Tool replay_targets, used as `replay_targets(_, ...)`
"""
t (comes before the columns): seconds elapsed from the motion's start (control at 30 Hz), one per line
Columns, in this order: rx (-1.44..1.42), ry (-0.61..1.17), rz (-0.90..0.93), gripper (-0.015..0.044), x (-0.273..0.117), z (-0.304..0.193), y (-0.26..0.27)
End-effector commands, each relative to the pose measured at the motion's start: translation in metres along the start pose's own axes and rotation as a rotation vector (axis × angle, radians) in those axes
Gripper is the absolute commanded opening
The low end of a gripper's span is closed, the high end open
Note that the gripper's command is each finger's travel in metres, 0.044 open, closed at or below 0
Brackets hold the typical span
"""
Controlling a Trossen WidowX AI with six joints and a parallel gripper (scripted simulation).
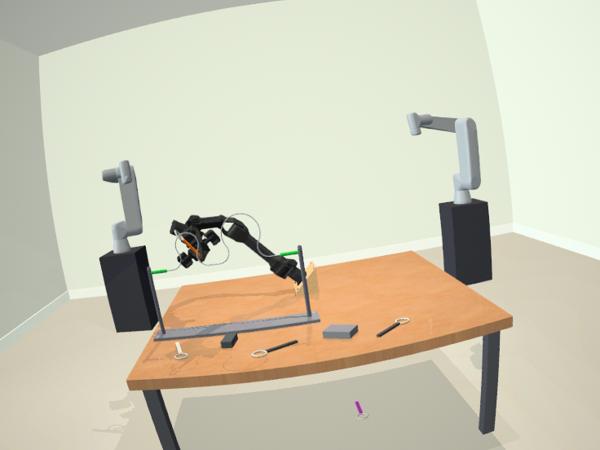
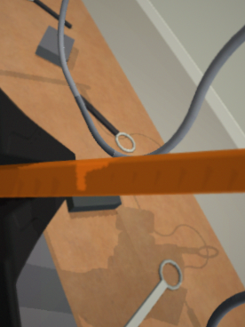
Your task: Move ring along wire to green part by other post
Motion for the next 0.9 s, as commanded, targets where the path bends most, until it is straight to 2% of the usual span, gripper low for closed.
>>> replay_targets(0.0,-0.075,0.011,-0.044,-0.0150,-0.001,-0.002,-0.003)
replay_targets(0.87,-0.576,0.058,-0.337,-0.0150,-0.003,-0.001,-0.028)
Point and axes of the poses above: the point midway between the two fingers, 35 mm back from their tips, its own x axis out along the fingers, its own y axis across the jaws, z = x × y, the point moved 5 cm from there along -x, back along the fingers, and after that the axes turned 14 degrees about -x, right-handed, at the moved point
